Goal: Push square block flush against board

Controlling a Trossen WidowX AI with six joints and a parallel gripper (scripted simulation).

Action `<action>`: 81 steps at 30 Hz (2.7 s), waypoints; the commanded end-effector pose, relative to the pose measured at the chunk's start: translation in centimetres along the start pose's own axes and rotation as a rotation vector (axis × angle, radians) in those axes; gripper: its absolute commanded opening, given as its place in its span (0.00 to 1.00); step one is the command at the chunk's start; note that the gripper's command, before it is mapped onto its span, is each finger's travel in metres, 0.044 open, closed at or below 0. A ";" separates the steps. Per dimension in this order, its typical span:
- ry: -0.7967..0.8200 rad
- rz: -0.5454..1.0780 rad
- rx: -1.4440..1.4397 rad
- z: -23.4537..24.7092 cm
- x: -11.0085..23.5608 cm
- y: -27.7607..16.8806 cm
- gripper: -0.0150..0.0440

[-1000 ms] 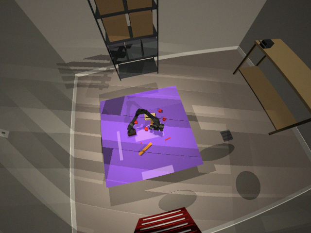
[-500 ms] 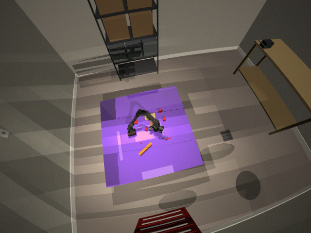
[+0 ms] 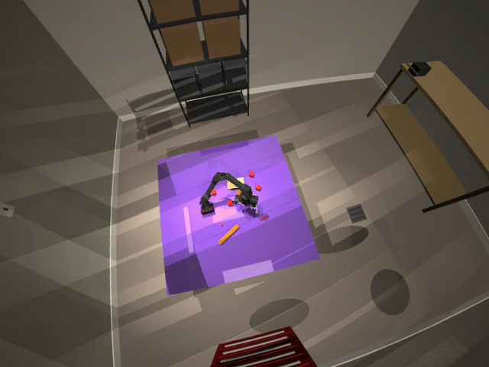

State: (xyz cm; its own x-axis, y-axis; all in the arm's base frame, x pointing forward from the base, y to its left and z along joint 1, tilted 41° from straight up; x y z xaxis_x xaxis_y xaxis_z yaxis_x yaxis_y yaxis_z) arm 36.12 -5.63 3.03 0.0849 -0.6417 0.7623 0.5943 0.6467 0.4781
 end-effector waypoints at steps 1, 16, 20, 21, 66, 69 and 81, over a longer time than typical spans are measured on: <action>-0.001 0.003 -0.120 0.0 0.1 1.6 0.25; -0.006 0.000 -0.608 0.9 0.3 7.3 0.25; -0.005 -0.001 -0.742 1.2 0.3 8.7 0.25; -0.004 -0.001 -0.775 1.3 0.3 9.0 0.25; 0.011 -0.003 -1.258 3.5 -5.4 13.7 0.25; 0.011 -0.003 -1.258 3.7 -5.4 13.7 0.25; 0.011 -0.003 -1.258 4.3 -5.3 13.3 0.25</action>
State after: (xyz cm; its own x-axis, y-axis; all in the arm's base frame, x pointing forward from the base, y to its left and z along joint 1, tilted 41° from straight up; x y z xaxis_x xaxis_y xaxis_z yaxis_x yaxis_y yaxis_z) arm 40.40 8.14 7.24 0.0842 -0.6473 0.7576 0.9453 -0.1887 -0.2663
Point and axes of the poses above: the point midway between the two fingers, 35 mm back from their tips, its own x axis back along the fingers, its own z axis across the jaws, y = z × x, the point moved 4 cm from there along x, back along the fingers, and after that the axes turned 13 degrees about -x, right-handed, at the moved point
